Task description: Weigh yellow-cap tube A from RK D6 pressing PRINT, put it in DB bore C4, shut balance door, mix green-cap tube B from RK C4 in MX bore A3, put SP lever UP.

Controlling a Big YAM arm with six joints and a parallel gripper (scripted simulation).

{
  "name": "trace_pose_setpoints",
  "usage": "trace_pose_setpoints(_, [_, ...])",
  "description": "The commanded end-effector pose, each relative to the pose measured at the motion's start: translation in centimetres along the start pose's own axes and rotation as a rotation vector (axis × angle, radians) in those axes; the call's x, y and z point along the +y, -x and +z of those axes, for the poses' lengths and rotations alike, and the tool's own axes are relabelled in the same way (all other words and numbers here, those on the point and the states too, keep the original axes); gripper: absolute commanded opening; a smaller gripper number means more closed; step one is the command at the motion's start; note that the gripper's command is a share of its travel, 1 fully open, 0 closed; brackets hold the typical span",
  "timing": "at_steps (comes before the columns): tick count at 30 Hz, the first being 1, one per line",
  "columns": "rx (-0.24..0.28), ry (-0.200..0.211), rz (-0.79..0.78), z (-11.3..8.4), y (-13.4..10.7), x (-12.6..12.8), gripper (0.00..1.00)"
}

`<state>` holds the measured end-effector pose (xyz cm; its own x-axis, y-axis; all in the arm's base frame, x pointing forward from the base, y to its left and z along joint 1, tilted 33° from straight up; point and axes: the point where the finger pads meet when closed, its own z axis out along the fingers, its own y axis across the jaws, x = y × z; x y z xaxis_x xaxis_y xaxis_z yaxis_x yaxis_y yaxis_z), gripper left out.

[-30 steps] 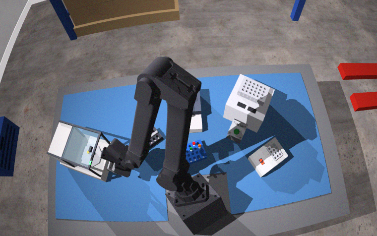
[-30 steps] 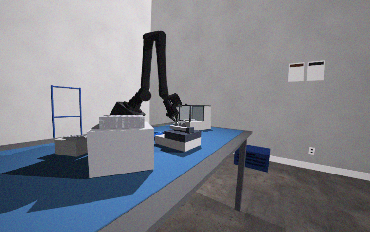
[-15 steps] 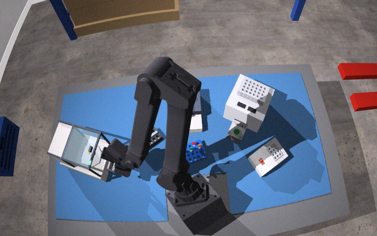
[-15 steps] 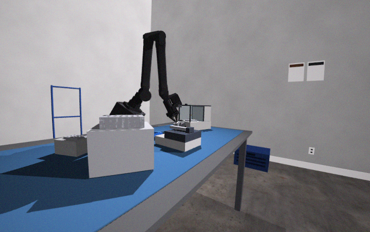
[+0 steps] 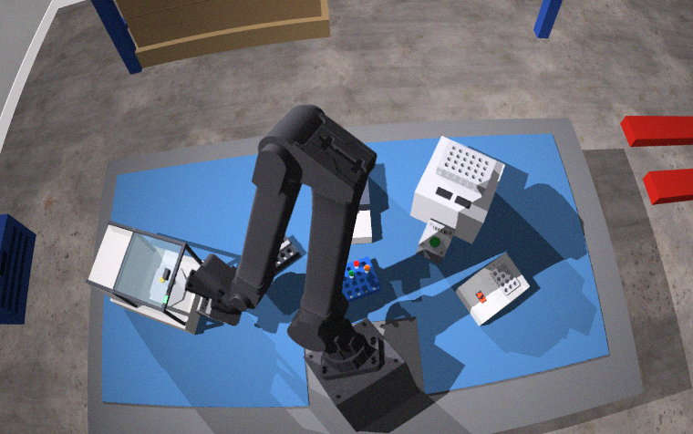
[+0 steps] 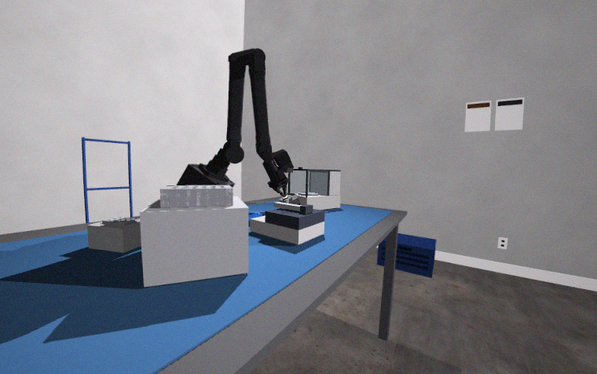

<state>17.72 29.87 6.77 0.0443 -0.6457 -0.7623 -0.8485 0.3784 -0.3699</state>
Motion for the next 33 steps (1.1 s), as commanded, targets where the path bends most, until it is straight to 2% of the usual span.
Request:
trace_pose_setpoints(1, [-0.014,0.002,0.001,-0.5,0.7,0.1,0.00])
trace_pose_setpoints(33, [-0.010,0.002,0.006,-5.2,0.5,0.1,0.00])
